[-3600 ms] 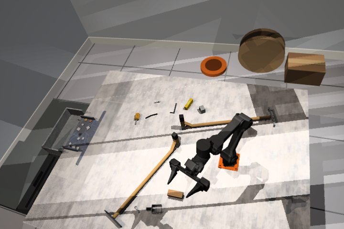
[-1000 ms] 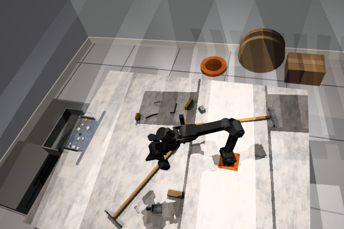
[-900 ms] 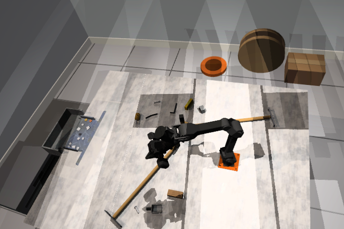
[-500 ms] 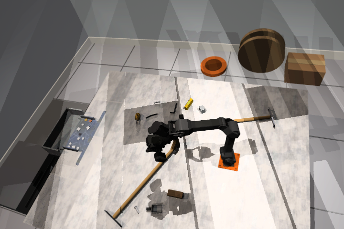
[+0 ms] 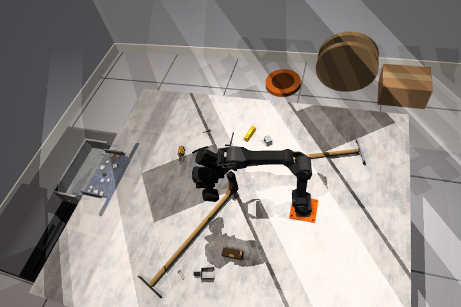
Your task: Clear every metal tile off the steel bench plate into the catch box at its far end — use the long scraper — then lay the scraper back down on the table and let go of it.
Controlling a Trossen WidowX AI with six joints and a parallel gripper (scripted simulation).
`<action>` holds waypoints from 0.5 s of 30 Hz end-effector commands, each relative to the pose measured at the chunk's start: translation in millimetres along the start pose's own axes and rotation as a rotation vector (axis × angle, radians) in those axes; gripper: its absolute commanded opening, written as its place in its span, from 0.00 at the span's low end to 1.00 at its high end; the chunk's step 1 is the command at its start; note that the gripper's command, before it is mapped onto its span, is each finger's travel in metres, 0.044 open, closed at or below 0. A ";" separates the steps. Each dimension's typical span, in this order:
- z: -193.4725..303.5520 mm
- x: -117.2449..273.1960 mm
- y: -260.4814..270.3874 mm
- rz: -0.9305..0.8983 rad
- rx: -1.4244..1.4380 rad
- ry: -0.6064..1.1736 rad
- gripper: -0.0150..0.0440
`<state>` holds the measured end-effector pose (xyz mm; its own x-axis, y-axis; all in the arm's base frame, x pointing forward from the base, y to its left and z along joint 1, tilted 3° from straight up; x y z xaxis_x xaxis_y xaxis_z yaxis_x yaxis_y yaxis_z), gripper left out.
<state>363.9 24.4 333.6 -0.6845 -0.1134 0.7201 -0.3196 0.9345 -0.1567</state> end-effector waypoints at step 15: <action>28.5 -5.8 -50.6 0.050 -0.073 0.188 0.25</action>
<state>365.4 -24.0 319.2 -0.5776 -0.0243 0.8160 -0.2467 0.9580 -0.1461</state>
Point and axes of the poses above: the point midway between the two fingers, 35 mm back from their tips, its own x axis back along the fingers, its own y axis across the jaws, z = x × y, the point moved 7 cm from there along x, back along the fingers, and after that the axes turned 5 degrees about x, right-handed, at the moved point
